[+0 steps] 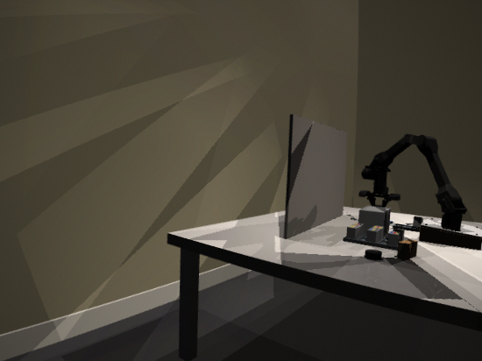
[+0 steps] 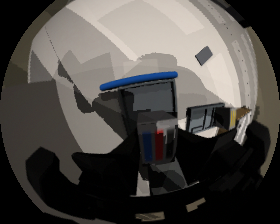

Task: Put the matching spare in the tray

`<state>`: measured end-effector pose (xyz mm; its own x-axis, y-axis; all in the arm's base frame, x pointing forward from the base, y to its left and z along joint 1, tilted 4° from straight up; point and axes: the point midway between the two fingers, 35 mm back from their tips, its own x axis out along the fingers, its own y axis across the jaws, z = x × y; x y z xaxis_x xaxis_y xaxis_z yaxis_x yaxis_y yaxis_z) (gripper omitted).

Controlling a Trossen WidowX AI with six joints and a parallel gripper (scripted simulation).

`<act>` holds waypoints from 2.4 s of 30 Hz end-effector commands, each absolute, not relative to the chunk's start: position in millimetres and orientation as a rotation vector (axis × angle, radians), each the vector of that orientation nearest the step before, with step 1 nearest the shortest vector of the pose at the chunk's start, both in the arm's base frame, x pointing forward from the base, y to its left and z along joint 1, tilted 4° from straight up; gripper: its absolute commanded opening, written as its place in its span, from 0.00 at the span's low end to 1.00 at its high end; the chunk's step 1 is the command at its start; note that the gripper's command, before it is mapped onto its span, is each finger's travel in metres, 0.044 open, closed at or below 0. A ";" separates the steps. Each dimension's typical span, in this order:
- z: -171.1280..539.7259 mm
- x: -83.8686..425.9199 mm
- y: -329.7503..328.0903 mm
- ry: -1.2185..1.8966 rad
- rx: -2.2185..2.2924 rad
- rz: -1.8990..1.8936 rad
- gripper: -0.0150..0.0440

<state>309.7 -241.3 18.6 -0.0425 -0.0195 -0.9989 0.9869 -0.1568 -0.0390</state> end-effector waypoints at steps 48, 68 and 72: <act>-8.4 303.9 -238.4 1.145 1.287 -1.366 0.88; 97.8 309.8 -238.3 1.126 1.281 -1.352 1.00; 97.8 309.8 -238.3 1.126 1.281 -1.352 1.00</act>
